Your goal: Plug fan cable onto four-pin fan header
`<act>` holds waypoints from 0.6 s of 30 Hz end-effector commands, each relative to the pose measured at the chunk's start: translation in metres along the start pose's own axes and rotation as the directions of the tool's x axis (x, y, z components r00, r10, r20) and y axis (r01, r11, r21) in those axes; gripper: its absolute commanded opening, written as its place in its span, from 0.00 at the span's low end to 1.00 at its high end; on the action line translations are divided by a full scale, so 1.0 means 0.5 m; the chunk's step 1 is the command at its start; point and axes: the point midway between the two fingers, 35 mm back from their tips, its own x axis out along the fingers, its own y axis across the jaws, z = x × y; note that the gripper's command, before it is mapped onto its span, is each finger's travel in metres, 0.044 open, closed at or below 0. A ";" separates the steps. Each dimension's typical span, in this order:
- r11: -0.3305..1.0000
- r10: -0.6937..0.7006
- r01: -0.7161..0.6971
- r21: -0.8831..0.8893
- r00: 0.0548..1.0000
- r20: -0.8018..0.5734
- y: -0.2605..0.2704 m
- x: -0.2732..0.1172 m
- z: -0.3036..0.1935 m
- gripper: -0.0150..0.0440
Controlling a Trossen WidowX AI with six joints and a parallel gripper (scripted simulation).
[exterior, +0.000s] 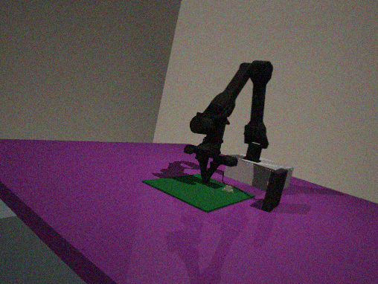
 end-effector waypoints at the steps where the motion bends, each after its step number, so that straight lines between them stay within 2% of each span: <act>1: 1.000 0.000 0.000 0.000 1.000 0.000 0.000 -0.006 0.001 0.25; 6: 1.000 -0.005 0.005 -0.005 1.000 -0.004 0.000 -0.101 0.001 0.25; 12: 1.000 -0.004 0.004 0.018 1.000 -0.004 0.004 -0.099 0.004 0.25; 18: 0.976 -0.003 0.004 0.218 1.000 -0.003 0.033 -0.098 0.007 0.25</act>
